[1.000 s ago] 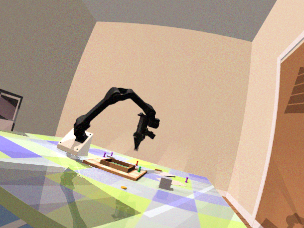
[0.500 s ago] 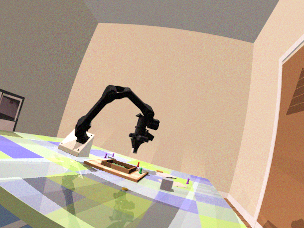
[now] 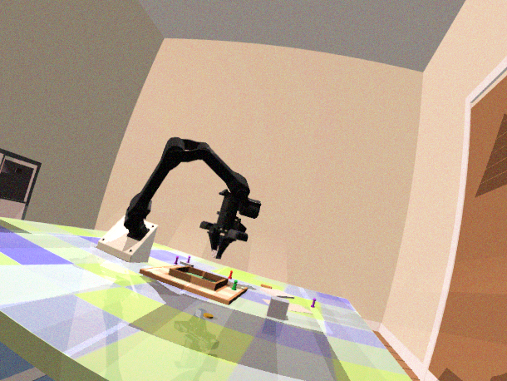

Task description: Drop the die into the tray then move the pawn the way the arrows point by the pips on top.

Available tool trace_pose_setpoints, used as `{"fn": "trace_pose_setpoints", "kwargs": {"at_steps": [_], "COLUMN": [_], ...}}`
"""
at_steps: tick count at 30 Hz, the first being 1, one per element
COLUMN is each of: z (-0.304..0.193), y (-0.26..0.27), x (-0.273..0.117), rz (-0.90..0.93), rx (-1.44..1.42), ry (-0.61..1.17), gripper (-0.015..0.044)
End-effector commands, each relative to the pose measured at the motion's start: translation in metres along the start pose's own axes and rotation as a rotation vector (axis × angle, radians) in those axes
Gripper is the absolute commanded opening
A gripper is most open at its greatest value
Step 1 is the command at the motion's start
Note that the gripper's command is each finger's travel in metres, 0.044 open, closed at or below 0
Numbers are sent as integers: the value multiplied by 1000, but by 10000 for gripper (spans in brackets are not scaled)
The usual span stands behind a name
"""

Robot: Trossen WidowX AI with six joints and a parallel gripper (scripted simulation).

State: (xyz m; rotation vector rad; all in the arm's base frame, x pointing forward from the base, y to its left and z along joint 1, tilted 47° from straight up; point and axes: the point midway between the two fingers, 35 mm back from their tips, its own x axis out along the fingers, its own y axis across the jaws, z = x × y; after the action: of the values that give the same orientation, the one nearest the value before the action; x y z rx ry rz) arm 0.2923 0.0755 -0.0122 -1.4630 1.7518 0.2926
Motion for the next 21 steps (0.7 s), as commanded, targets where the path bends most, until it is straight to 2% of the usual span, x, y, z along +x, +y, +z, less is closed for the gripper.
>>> {"fn": "trace_pose_setpoints", "kwargs": {"at_steps": [1, 14, 21], "z": [-11, -47, -50], "y": [-2, -1, 0], "x": [1, 14, 17], "rz": [-8, -8, 25], "rx": [-100, -481, -501], "ry": [-1, 10, -27], "gripper": [0, 0, 0]}}
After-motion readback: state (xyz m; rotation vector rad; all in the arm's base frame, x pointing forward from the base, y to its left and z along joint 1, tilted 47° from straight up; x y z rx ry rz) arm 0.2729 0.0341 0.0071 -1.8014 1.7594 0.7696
